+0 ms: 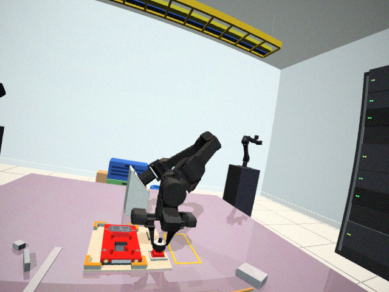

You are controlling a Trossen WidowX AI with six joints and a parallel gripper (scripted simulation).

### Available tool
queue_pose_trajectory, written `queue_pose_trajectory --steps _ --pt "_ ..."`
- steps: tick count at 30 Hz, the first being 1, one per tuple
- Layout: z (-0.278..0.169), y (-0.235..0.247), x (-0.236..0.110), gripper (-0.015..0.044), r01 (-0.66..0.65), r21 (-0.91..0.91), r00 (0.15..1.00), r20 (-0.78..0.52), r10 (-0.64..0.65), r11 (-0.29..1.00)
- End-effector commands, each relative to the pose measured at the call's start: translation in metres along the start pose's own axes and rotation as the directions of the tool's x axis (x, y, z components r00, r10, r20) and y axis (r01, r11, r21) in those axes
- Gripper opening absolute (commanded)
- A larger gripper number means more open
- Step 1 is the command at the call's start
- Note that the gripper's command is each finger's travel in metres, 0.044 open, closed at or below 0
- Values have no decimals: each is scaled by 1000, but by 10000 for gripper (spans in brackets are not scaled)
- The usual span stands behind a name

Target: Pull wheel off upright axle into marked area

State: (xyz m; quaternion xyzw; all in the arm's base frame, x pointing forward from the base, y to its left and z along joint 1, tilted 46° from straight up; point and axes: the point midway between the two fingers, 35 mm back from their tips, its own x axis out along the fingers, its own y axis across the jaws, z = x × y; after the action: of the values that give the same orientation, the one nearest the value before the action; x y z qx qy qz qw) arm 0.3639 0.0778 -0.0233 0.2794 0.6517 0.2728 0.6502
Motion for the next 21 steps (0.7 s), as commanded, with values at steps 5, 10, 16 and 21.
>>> queue_pose_trajectory --steps 5,10,16,21 --pt "0 0 -4 0 1 -3 1000 -1 -1 1000" --pt "0 0 -5 0 1 -3 1000 -1 -1 1000" --pt "0 0 -7 0 1 -3 1000 -1 -1 1000" --pt "0 0 -9 0 1 -2 1000 -1 -1 1000"
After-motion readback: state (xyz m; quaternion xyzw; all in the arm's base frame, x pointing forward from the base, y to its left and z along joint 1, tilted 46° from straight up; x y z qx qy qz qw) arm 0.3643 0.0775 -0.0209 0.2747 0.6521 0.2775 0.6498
